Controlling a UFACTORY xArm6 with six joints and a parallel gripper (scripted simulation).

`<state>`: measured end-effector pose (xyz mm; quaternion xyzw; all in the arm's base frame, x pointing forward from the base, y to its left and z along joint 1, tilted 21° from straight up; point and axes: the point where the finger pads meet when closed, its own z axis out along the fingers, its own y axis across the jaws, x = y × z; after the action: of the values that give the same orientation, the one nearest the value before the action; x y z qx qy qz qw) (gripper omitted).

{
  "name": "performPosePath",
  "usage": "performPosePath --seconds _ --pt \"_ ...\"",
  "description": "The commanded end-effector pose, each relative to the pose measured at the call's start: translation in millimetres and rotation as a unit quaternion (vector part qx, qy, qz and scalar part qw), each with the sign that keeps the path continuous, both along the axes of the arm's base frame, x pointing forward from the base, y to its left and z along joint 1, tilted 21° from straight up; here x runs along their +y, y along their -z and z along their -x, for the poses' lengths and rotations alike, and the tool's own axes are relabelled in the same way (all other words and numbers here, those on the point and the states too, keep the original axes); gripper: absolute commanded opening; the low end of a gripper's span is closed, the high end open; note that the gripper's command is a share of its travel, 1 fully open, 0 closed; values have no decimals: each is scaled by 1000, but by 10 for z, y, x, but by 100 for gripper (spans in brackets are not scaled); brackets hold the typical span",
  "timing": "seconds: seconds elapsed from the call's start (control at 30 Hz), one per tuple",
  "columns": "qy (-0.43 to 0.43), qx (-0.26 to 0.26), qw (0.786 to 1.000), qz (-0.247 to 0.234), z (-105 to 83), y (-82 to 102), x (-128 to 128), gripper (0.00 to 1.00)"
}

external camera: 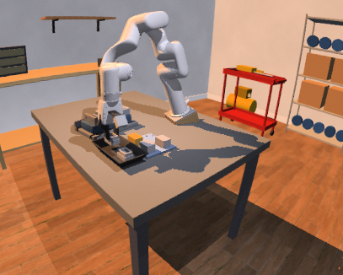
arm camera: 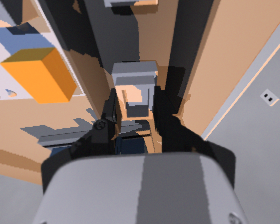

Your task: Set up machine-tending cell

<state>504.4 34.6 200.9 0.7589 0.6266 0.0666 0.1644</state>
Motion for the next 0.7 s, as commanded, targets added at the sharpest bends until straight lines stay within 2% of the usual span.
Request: performPosePath --seconds 0.0,0.67 --pt "0 -2 1000 0 -21 8 -1 0" --pt "0 -2 1000 0 -63 135 -24 0"
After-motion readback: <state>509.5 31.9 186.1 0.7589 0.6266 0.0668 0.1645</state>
